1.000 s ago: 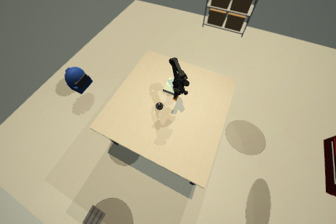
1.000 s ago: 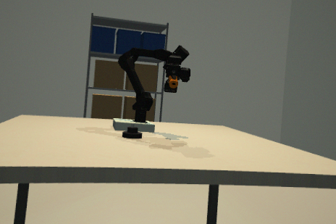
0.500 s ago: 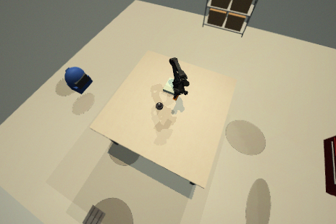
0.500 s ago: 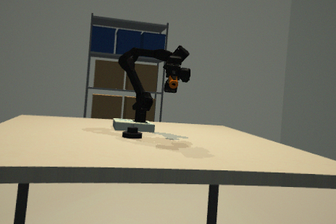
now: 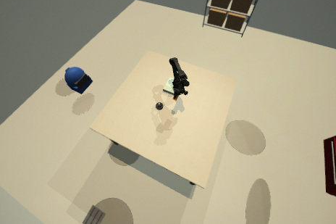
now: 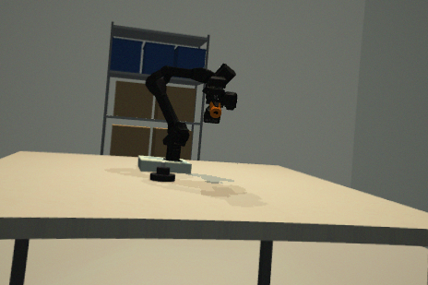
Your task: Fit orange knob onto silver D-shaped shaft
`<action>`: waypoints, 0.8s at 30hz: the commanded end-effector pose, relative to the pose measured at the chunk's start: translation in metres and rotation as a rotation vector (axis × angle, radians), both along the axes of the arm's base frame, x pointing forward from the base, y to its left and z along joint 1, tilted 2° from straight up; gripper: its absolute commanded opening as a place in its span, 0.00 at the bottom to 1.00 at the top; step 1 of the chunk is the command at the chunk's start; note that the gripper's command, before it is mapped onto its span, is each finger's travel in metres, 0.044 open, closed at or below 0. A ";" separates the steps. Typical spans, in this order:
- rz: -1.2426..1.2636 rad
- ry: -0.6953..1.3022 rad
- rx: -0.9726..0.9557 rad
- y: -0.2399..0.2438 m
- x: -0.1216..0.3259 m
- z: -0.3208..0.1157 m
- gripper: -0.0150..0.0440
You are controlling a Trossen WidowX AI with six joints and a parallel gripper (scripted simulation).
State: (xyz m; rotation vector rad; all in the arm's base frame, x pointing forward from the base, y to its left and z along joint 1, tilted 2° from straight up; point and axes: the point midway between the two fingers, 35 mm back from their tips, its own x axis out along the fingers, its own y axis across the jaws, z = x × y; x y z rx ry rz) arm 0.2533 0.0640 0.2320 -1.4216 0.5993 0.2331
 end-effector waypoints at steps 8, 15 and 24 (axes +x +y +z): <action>0.000 0.076 0.028 -0.001 0.003 -0.010 0.25; 0.006 0.260 0.075 -0.002 0.009 -0.025 0.25; 0.014 0.479 0.132 -0.003 0.015 -0.043 0.25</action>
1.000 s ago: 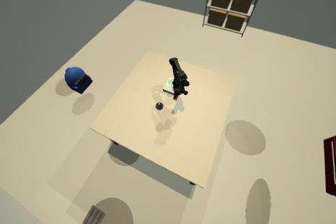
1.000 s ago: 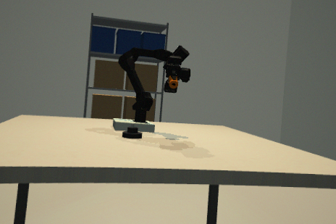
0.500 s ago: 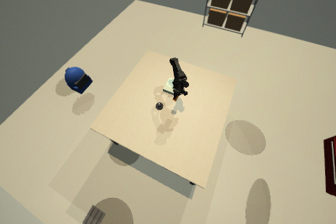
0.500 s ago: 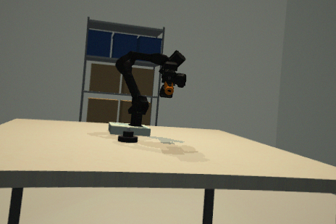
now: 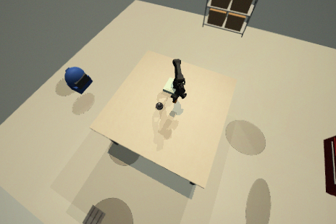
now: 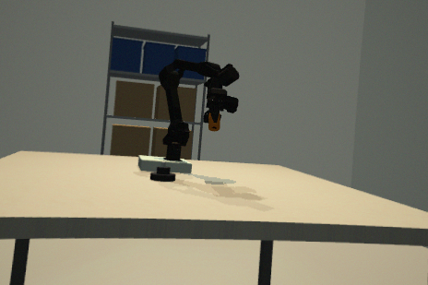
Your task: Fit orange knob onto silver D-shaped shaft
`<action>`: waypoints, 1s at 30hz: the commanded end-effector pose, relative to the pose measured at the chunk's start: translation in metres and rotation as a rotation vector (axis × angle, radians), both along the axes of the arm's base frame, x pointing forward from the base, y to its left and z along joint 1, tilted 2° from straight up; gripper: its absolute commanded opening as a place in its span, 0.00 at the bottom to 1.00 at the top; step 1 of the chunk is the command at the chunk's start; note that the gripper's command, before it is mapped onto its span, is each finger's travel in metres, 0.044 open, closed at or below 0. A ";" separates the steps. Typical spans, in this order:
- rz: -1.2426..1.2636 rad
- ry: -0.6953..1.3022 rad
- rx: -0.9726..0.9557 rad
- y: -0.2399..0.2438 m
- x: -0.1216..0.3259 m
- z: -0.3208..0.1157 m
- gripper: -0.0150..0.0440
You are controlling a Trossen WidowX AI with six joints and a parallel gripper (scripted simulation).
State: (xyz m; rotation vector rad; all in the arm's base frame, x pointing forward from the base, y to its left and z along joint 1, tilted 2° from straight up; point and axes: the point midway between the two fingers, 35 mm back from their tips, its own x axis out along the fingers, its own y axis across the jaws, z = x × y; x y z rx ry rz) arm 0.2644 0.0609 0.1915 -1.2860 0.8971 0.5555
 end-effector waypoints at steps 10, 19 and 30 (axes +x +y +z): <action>0.013 0.281 0.083 -0.001 0.010 -0.020 0.25; 0.020 0.455 0.125 -0.002 0.015 -0.035 0.25; 0.021 0.551 0.154 -0.001 0.022 -0.058 0.25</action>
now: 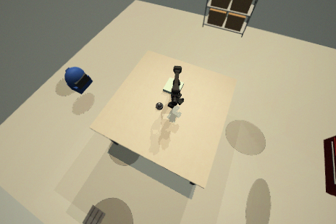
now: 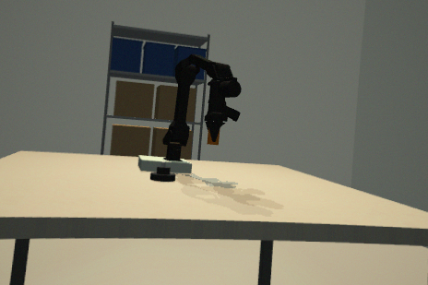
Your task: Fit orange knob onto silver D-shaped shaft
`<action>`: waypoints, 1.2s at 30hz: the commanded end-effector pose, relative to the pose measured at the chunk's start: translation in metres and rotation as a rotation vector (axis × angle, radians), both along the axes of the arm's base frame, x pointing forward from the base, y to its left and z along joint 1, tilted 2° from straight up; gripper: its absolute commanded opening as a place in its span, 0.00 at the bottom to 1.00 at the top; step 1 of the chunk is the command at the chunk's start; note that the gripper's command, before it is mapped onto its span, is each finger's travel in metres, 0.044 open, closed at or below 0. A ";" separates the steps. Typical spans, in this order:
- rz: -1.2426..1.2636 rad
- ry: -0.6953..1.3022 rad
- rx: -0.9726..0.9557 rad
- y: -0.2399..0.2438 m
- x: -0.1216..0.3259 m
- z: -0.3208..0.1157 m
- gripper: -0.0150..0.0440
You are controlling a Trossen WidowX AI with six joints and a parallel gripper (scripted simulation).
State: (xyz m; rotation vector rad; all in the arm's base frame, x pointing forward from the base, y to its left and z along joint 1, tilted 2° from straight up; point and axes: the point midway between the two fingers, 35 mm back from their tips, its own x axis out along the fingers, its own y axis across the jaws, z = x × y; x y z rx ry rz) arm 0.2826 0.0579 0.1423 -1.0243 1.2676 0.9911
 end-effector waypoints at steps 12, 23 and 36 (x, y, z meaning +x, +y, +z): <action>0.002 0.016 0.015 0.005 0.015 -0.069 0.25; 0.000 0.026 0.017 0.006 0.020 -0.126 0.25; -0.003 0.028 0.012 0.004 0.019 -0.126 0.48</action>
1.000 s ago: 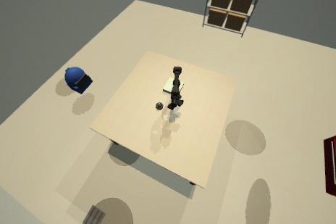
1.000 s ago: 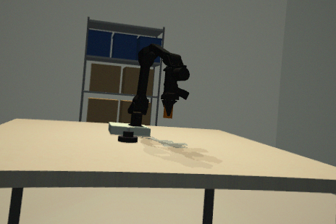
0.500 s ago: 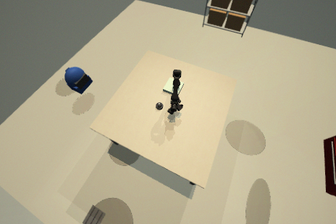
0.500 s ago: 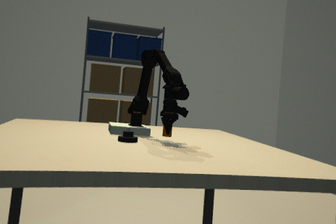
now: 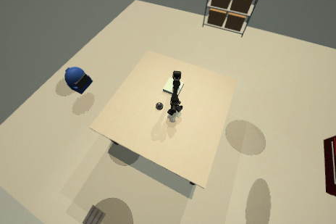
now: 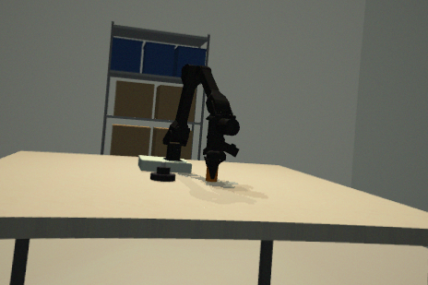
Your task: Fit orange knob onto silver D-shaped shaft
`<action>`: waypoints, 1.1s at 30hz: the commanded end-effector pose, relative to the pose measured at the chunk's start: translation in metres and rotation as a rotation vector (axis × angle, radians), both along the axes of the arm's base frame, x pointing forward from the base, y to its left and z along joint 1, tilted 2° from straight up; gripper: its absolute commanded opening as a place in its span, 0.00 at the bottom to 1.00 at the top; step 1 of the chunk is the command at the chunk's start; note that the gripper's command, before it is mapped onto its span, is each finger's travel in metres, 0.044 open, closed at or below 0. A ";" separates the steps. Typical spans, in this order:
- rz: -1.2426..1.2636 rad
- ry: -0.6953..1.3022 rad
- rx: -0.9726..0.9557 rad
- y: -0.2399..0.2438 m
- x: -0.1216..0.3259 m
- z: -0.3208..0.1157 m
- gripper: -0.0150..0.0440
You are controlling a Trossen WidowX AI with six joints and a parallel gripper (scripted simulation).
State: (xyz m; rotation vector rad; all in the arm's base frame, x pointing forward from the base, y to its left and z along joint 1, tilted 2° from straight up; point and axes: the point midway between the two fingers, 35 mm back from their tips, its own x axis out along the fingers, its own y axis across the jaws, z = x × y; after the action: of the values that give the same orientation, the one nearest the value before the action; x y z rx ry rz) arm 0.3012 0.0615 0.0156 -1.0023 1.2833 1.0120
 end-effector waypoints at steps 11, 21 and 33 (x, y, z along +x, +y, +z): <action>0.000 0.001 0.000 0.000 0.000 0.000 0.66; 0.000 0.001 0.000 0.000 0.000 0.003 0.71; 0.003 -0.001 0.005 -0.003 -0.002 0.080 1.00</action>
State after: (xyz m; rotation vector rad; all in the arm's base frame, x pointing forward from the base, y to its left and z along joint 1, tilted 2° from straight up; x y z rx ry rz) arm 0.3025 0.0590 0.0906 -1.0057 1.2689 1.0031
